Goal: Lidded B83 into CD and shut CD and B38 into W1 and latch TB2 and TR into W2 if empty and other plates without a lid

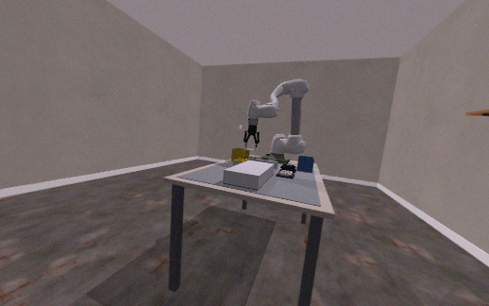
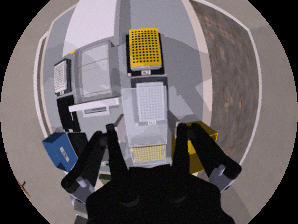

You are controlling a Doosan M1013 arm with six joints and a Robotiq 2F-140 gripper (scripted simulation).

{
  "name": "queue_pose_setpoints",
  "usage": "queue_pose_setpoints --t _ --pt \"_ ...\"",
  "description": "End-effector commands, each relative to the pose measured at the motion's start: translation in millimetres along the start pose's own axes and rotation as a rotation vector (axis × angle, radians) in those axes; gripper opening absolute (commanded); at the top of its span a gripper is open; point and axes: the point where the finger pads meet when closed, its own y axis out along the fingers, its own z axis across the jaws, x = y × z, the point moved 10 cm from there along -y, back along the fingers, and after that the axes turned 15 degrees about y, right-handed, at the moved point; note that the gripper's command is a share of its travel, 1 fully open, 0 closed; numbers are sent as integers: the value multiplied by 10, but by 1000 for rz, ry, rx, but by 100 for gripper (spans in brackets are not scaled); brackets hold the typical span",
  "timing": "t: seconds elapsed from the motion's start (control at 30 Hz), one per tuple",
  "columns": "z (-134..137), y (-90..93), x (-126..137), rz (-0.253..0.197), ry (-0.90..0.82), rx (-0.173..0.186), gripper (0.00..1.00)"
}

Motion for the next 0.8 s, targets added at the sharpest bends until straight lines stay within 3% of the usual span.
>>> queue_pose_setpoints --t 0.0,0.2,0.77 --pt "64 -1 -61 0 0 0 0" --pt "178 -1 -171 0 0 0 0" --pt "174 53 -167 0 0 0 0"
